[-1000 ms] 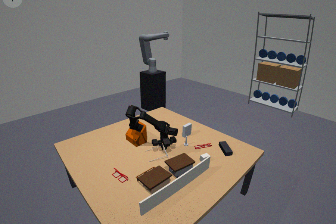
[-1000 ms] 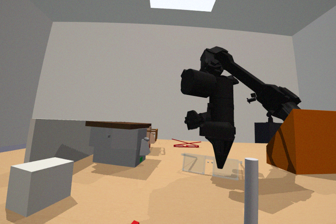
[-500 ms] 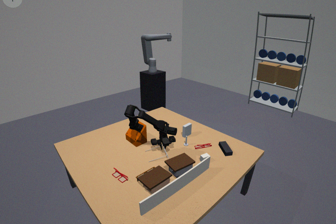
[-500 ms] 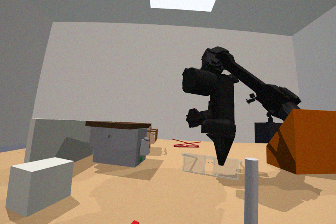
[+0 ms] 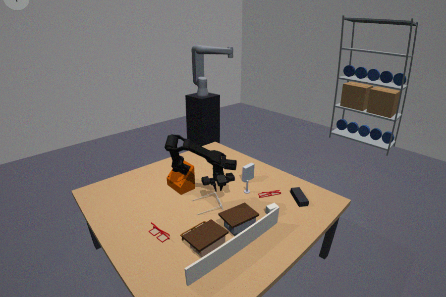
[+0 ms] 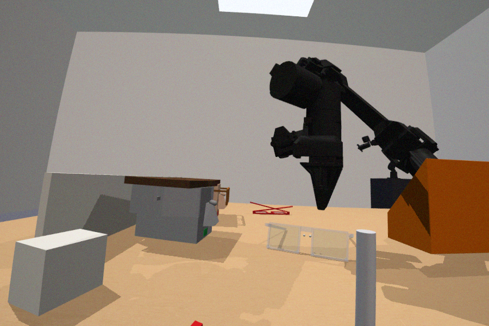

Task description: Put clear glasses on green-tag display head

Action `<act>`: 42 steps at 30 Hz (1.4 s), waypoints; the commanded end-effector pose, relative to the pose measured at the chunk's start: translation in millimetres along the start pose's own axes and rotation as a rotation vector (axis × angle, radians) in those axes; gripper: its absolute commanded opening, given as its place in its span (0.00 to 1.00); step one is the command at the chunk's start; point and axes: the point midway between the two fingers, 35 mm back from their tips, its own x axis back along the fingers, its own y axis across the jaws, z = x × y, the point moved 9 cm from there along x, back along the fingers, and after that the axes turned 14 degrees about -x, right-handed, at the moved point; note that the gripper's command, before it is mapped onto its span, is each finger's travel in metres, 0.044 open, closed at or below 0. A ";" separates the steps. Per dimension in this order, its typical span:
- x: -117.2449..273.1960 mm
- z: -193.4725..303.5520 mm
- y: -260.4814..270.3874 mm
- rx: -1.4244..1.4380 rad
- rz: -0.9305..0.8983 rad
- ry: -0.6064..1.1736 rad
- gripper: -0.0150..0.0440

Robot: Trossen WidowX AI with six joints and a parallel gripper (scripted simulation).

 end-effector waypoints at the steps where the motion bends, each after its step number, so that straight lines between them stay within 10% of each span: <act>1: -2.4 -0.1 -0.8 0.002 0.005 0.003 0.57; 42: -29.5 -4.4 -7.2 0.001 0.007 0.013 0.49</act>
